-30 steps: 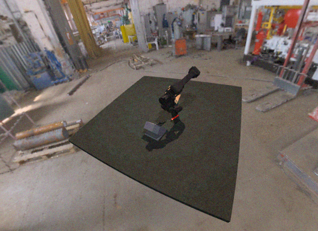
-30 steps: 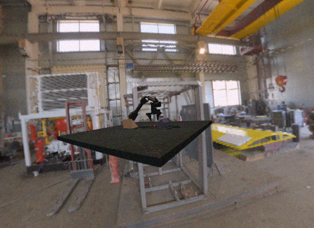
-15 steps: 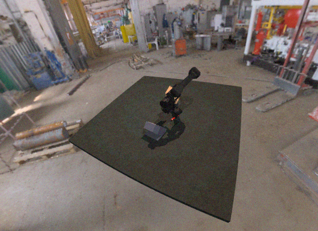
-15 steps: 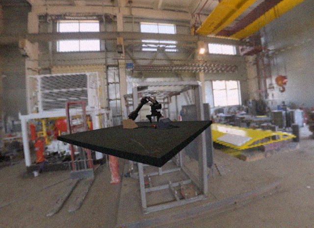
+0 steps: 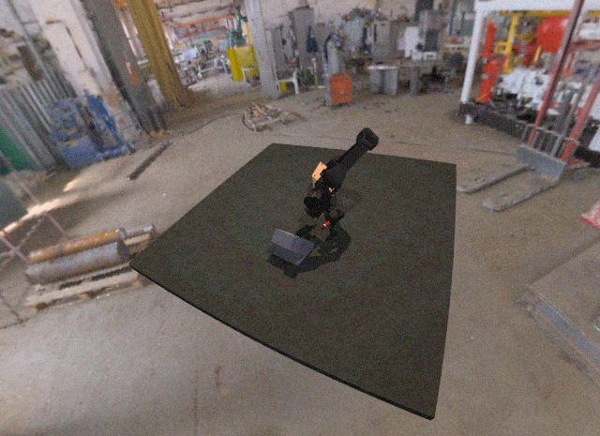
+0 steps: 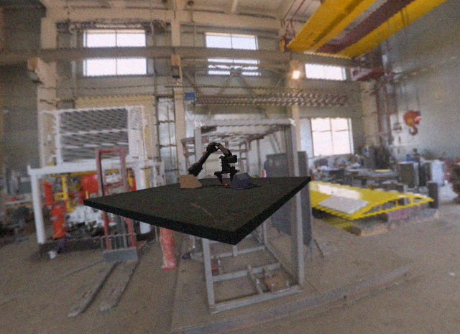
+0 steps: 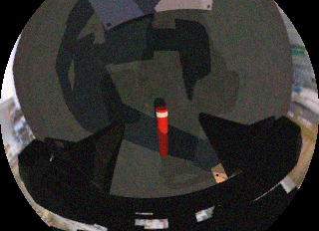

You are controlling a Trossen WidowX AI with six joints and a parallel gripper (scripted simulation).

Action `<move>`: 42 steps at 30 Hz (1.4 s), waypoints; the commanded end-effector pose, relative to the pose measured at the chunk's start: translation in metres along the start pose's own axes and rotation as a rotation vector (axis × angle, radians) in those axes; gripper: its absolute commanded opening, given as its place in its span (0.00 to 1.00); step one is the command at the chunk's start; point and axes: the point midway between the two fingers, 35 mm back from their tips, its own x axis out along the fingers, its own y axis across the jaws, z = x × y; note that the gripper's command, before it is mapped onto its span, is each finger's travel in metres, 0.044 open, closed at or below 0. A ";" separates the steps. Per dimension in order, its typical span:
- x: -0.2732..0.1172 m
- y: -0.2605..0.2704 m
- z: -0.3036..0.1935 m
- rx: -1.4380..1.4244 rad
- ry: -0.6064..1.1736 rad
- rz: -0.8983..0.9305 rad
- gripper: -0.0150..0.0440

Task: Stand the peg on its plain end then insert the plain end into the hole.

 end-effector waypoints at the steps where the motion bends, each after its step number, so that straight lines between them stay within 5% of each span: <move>1: 0.007 -0.001 -0.002 0.007 0.008 0.002 1.00; 8: 0.016 -0.001 -0.003 0.011 0.008 0.003 1.00; 21: 0.016 -0.001 -0.003 0.011 0.008 0.003 0.44; 42: 0.015 -0.001 -0.003 0.010 0.003 0.002 0.34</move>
